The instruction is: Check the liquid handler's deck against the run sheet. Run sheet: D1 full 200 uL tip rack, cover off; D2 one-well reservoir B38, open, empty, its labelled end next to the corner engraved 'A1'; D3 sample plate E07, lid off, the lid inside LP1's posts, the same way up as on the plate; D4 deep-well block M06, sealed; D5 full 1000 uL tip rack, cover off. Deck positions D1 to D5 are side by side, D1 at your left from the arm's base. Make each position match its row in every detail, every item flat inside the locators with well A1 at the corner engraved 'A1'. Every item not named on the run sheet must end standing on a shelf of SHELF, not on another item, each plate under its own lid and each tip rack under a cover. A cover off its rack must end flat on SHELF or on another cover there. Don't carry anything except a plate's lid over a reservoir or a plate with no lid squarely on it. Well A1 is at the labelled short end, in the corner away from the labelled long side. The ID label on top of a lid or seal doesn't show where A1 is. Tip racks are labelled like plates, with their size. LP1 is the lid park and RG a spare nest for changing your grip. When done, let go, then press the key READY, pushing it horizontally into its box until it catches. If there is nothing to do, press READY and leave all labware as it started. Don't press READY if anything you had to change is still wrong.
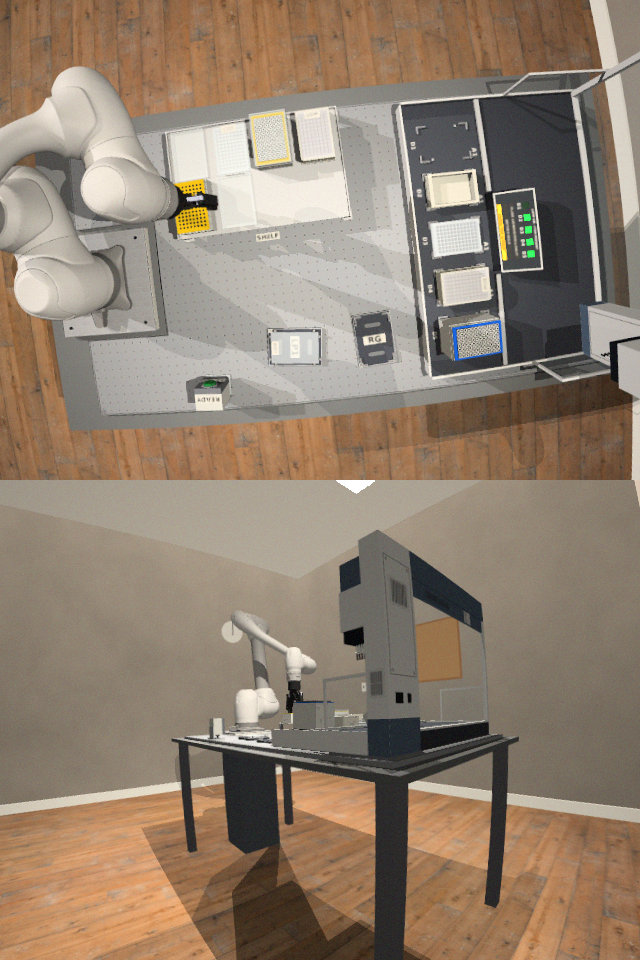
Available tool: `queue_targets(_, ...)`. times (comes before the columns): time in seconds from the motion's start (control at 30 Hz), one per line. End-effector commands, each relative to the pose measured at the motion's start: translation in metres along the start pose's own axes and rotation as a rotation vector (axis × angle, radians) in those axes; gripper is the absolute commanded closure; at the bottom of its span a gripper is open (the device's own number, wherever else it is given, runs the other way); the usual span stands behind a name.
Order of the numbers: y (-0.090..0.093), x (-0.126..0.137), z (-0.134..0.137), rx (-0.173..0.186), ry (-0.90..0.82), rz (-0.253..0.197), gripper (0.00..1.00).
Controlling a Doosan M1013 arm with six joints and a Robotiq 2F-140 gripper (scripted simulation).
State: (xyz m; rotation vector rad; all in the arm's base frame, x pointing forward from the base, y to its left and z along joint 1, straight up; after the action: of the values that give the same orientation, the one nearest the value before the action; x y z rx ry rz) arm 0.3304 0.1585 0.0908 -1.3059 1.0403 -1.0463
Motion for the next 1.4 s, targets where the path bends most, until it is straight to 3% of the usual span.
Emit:
queue_targets(0.0,0.0,0.0,0.0,0.001,0.0,0.0,0.34)
queue_targets(0.23,0.0,0.0,0.0,0.001,0.0,0.0,0.34)
queue_targets(1.37,-0.05,0.0,0.0,0.001,0.0,0.001,0.34)
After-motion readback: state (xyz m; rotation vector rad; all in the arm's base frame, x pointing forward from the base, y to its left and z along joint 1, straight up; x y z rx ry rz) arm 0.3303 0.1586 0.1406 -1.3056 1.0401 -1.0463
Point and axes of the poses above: the point where the finger pads meet when closed, its own y axis out along the fingers, its own z axis across the jaws, x = y × z, the point moved 1 cm from there along -y, back along the fingers, and after that the axes turned 12 degrees about -y, right-handed, at the moved point
